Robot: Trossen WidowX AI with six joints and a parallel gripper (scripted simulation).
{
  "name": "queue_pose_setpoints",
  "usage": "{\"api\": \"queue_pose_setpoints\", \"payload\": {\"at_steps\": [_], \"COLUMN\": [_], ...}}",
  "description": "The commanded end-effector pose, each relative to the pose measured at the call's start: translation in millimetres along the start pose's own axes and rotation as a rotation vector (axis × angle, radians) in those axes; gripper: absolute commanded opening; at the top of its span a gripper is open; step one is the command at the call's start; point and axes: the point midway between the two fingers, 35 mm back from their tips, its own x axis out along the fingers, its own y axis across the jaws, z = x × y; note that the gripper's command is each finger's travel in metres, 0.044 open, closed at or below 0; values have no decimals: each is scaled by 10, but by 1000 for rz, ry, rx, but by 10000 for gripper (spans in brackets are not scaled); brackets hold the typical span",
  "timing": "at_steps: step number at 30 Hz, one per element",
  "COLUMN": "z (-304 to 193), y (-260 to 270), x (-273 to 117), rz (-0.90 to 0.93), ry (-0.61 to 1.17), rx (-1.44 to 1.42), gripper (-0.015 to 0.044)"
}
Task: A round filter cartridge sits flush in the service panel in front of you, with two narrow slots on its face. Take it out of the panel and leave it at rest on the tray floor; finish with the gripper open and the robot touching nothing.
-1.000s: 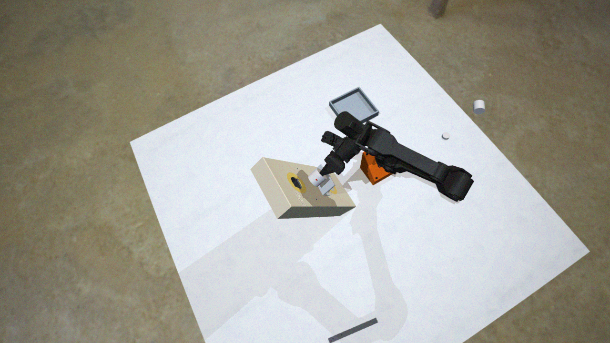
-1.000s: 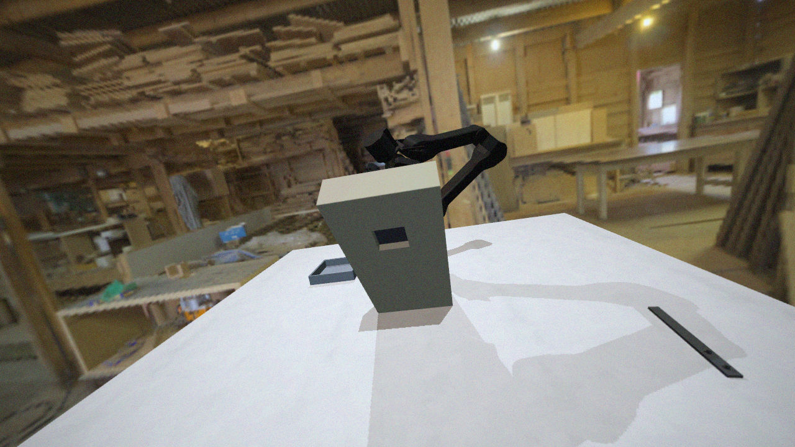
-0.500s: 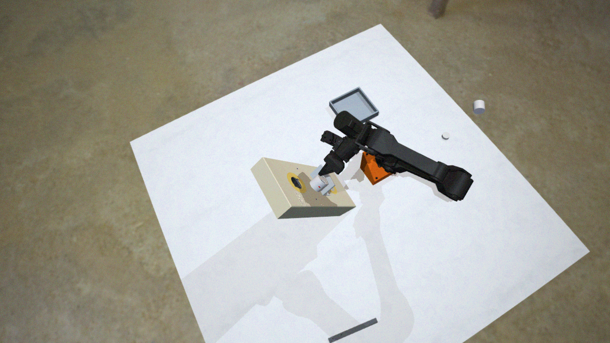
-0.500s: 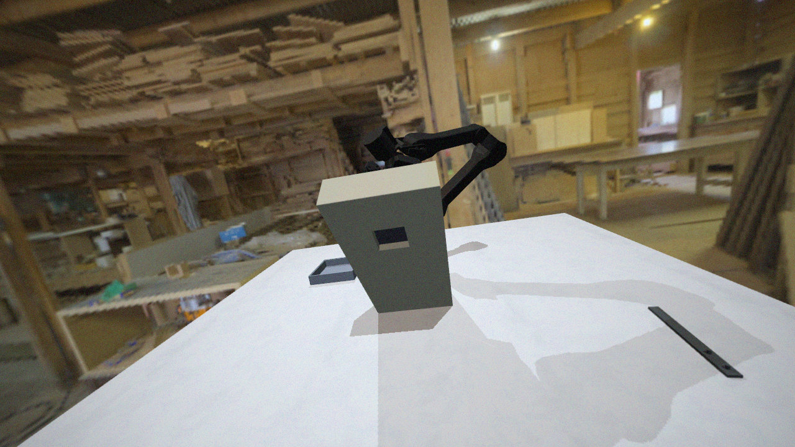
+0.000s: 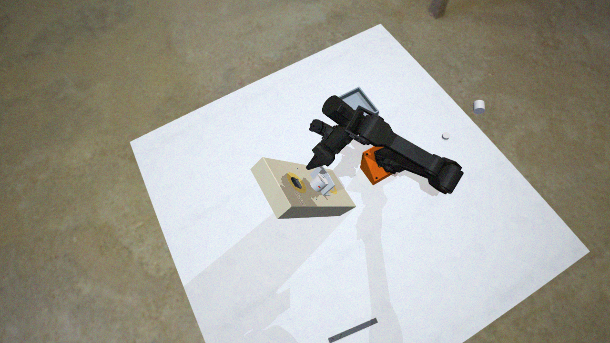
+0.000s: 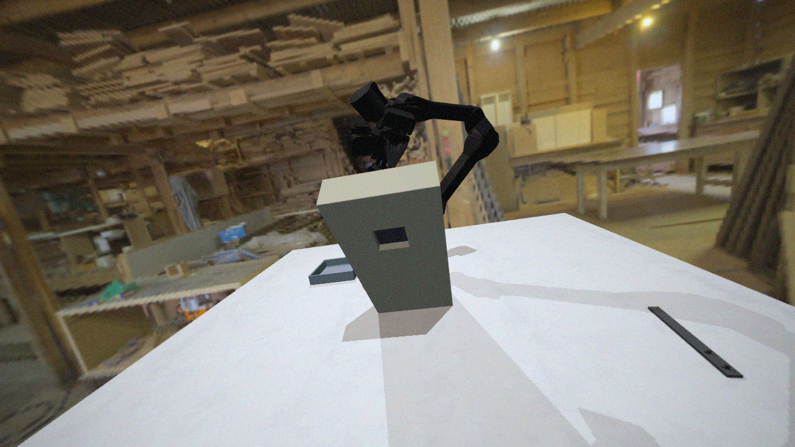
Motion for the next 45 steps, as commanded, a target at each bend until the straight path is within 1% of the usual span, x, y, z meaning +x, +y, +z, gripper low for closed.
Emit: {"api": "queue_pose_setpoints", "payload": {"at_steps": [1,5,7,9,10,15,18,20,27,45], "z": [113,180,154,77,31,-230,-410,-495,-506,-554], "y": [220,358,306,158,77,-332,-577,-684,-701,-802], "x": [-183,-319,-286,-199,-155,20,87,107,119,386], "rz": [10,13,-6,-56,-82,-185,-219,-225,-226,-228], "ry": [-8,-10,-2,27,48,194,316,378,386,384], "rx": [-20,-24,-76,-218,-297,-693,-932,-1037,-1050,-1051], "gripper": [318,423,371,318,305,305,305,305,305,305]}}
